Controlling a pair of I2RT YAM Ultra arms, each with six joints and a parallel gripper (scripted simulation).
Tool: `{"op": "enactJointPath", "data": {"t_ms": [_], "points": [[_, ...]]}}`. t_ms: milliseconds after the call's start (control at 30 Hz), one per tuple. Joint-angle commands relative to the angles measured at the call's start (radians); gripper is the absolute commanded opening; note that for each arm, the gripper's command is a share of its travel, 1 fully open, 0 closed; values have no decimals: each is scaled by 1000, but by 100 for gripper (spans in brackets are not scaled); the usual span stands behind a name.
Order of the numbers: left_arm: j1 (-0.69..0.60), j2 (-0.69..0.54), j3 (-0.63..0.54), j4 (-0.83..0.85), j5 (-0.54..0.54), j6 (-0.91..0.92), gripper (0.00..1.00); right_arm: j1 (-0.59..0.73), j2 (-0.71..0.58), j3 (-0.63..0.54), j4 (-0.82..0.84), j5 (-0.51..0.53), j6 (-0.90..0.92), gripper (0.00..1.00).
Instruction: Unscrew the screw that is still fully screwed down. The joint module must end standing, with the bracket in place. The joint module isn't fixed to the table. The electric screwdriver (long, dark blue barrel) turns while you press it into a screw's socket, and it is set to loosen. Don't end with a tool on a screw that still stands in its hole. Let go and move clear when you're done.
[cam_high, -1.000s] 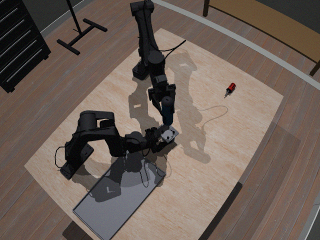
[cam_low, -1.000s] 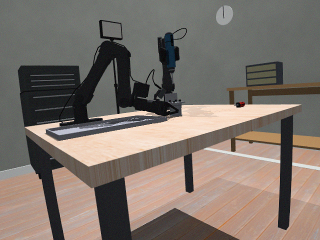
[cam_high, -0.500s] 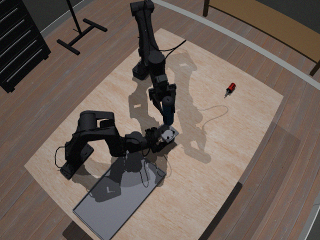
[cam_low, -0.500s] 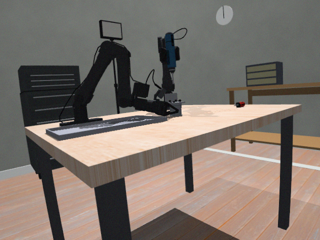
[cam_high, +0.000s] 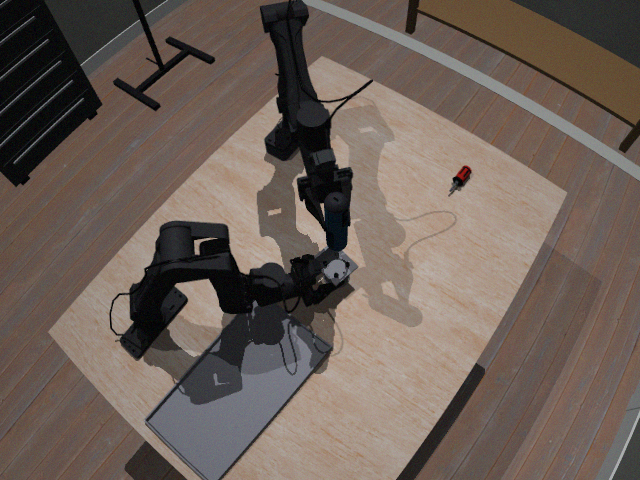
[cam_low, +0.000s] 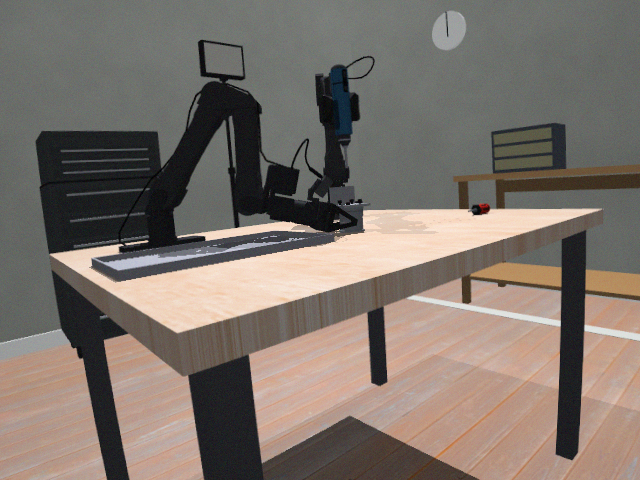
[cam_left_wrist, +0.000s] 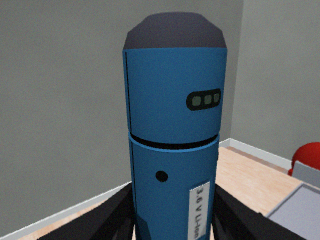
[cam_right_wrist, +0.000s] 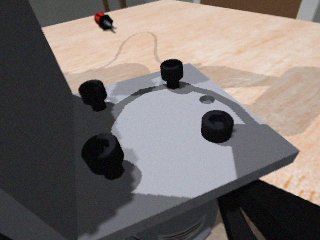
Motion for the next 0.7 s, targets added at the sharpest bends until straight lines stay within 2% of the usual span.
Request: {"op": "enactJointPath", "data": {"t_ms": [0,667], "points": [[2,-38,60,84,3,-5,42,2,-5,6,-10,5,4,59],[-3,-33,72,80,6,-5,42,2,-5,6,-10,5,4,59]]}}
